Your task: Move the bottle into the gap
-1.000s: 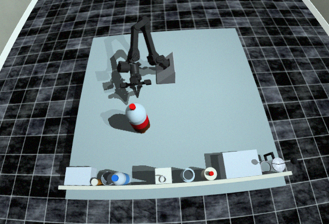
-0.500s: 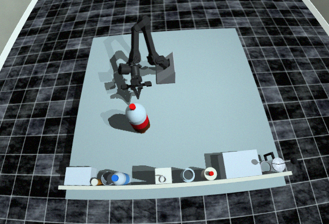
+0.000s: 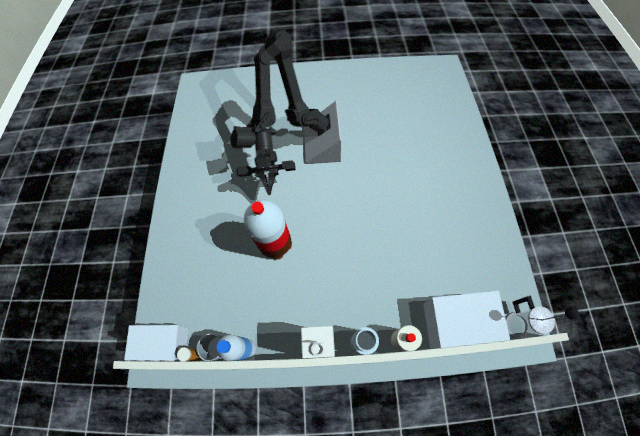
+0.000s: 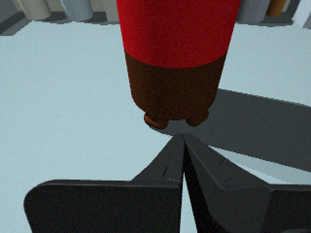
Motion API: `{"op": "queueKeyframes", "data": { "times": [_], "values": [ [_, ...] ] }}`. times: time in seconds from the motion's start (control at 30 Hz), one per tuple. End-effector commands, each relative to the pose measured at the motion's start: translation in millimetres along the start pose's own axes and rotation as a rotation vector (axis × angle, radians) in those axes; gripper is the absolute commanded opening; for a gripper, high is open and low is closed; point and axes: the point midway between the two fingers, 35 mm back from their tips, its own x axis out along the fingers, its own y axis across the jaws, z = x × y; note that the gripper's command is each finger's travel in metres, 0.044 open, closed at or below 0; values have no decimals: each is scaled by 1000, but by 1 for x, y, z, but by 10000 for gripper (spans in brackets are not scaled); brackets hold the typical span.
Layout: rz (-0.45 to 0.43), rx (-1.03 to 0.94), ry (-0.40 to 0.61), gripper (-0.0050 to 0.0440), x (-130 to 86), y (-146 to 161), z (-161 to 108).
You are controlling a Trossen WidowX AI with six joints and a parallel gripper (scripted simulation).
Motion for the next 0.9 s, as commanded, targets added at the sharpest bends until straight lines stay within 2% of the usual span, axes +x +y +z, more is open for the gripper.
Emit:
{"op": "queueKeyframes", "data": {
  "times": [0.0,0.87],
  "values": [
    [-7,-9,-10,-50,4,-4,0],
    [-8,-9,-13,-50,36,-7,-15]
  ]
}}
